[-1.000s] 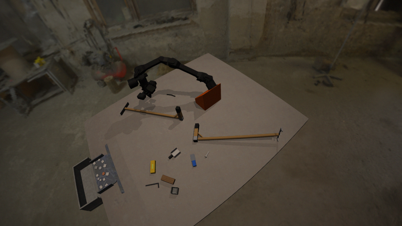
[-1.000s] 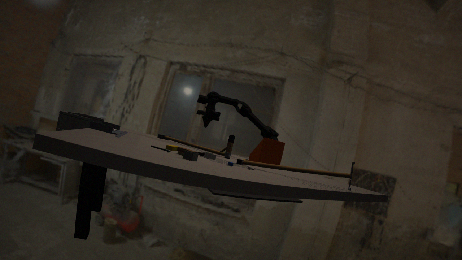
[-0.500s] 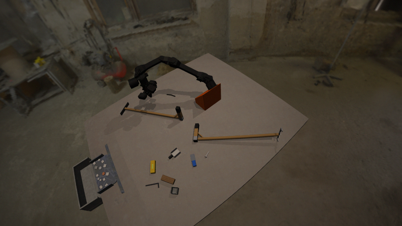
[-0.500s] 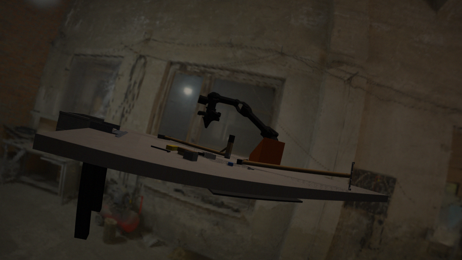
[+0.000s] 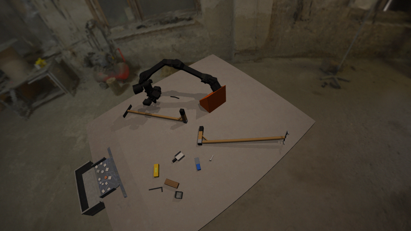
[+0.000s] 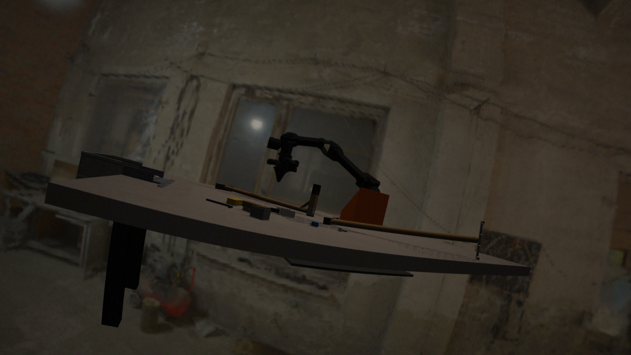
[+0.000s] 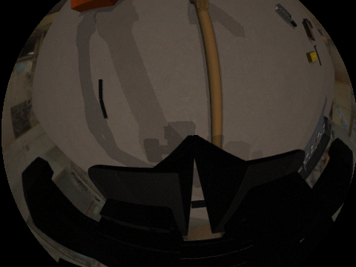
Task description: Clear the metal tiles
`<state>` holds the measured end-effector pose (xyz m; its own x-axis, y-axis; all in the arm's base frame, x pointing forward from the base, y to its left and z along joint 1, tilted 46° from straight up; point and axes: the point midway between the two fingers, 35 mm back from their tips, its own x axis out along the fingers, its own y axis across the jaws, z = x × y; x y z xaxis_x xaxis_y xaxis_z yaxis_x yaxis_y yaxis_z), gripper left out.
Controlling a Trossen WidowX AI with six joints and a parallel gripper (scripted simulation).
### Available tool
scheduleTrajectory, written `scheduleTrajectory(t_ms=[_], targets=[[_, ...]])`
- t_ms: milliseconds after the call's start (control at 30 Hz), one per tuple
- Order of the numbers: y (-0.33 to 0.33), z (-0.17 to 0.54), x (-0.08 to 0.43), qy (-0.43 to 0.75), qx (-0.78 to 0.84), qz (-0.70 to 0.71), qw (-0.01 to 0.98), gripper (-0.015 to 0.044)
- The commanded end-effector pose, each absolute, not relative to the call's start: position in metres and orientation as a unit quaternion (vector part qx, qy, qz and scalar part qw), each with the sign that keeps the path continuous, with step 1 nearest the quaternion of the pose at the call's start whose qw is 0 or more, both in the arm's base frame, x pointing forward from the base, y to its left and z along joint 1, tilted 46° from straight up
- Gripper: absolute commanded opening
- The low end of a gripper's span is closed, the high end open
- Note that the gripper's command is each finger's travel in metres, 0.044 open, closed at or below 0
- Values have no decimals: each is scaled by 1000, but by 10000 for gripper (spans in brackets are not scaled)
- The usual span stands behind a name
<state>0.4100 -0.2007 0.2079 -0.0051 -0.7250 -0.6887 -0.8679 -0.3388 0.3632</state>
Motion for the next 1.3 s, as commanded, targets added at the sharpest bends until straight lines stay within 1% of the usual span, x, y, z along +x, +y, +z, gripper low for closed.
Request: scheduleTrajectory(t_ms=[0,1267], targets=[[-211,198,410,567,-699,428,83,0],[-281,135,399,561,-700,437,63,0]])
